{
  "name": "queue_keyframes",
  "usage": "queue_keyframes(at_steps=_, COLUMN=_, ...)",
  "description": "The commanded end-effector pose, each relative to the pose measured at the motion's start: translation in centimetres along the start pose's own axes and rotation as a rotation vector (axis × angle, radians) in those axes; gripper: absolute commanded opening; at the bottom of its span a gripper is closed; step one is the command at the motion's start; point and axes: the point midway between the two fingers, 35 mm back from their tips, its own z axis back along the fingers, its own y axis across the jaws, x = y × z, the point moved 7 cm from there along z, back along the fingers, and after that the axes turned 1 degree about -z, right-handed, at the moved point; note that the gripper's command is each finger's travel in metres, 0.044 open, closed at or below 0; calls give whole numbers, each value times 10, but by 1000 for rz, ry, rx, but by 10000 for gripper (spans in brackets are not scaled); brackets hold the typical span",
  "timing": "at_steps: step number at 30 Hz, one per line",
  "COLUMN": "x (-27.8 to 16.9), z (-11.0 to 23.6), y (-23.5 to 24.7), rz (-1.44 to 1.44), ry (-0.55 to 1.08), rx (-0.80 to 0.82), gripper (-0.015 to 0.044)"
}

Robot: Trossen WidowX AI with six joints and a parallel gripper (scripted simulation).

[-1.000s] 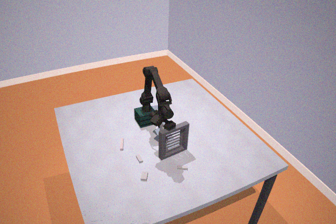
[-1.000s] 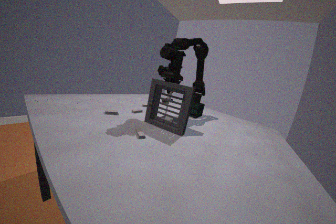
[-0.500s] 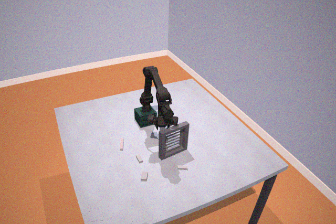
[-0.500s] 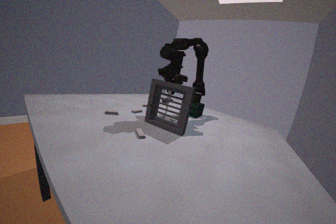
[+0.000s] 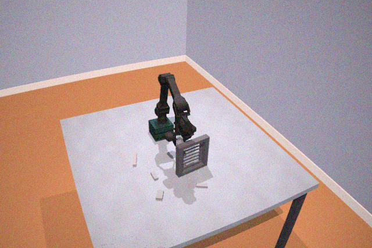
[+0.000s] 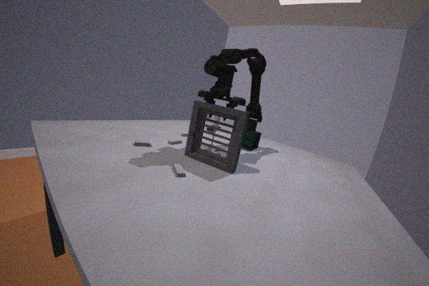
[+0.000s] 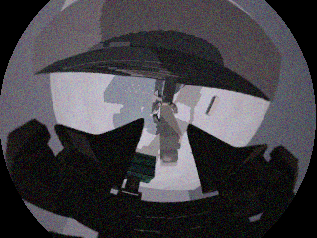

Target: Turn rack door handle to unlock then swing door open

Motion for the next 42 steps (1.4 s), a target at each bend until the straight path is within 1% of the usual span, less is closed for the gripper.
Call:
queue_keyframes(at_steps=1, x=0, z=0, y=0, rz=205, ry=0, rx=-1, gripper=283)
queue_keyframes(at_steps=31, x=0, z=0, y=0, rz=1682, ry=1, rx=0, gripper=283)
queue_keyframes(at_steps=39, x=0, z=0, y=0, rz=1715, ry=1, rx=0, gripper=283)
queue_keyframes(at_steps=42, x=0, z=0, y=0, rz=1715, ry=1, rx=0, gripper=204)
